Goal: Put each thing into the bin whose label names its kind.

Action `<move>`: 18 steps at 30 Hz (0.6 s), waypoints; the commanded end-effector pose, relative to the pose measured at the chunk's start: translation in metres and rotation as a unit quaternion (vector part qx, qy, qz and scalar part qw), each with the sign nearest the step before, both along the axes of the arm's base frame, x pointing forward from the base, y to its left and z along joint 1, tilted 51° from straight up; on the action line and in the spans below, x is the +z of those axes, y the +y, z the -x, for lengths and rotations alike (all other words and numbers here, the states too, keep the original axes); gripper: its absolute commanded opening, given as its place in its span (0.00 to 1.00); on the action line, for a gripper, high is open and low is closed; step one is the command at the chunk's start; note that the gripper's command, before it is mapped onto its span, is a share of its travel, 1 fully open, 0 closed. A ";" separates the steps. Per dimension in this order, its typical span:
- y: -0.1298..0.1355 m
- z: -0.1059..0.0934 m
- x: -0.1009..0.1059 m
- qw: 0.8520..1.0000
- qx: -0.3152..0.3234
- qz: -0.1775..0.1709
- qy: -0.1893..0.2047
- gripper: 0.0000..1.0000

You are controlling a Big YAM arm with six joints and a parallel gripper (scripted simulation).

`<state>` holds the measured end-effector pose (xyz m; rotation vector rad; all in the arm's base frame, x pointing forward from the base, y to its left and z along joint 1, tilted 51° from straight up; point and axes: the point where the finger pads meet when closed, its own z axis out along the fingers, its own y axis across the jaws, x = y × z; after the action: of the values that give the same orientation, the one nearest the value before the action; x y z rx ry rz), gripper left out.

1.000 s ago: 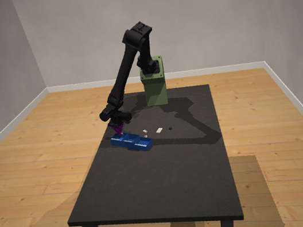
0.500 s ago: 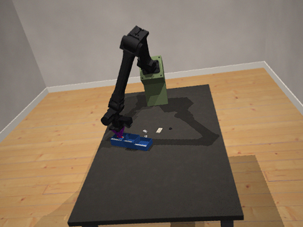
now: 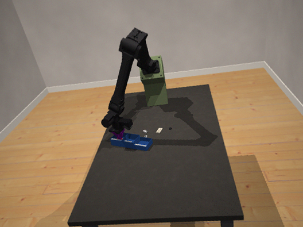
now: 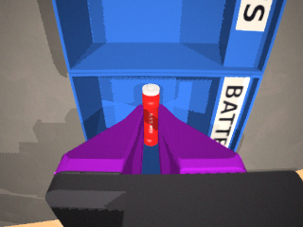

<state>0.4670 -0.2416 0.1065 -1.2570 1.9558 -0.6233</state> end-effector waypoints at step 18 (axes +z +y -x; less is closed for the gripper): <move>-0.003 0.000 0.007 1.000 -0.002 0.003 -0.007 0.23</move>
<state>0.4669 -0.2415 0.1062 -1.2571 1.9561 -0.6227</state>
